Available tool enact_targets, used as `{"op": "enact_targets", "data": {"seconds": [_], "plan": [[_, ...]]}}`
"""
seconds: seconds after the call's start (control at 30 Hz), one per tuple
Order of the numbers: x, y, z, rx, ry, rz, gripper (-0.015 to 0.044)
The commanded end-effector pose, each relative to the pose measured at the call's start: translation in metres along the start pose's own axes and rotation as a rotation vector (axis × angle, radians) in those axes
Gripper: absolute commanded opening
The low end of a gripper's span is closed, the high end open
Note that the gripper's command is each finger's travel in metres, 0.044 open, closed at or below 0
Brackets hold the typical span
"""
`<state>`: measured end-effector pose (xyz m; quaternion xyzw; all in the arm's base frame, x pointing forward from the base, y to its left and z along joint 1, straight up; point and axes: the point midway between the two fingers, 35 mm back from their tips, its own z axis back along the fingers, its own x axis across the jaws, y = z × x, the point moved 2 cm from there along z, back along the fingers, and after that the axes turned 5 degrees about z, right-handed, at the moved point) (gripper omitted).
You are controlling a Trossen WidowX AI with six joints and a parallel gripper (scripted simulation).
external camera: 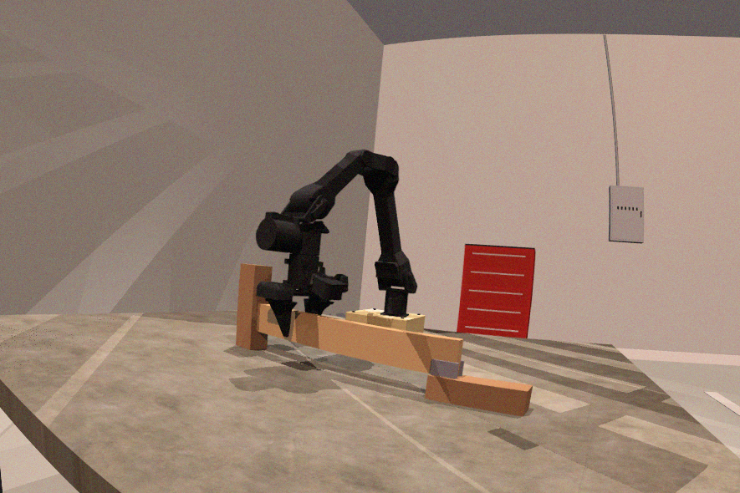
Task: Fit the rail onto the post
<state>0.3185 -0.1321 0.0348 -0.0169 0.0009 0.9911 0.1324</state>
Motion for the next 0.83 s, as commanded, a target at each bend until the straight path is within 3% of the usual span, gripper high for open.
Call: {"op": "enact_targets", "data": {"seconds": [0.0,0.2,0.37,0.8], "plan": [[0.0,0.0,0.0,0.0,0.0,0.0,0.044],[0.0,-0.002,0.002,0.001,0.0,0.0,0.044],[-0.002,-0.031,0.03,0.001,0.005,0.002,0.044],[-0.002,-0.031,0.03,0.001,0.005,0.002,0.044]]}}
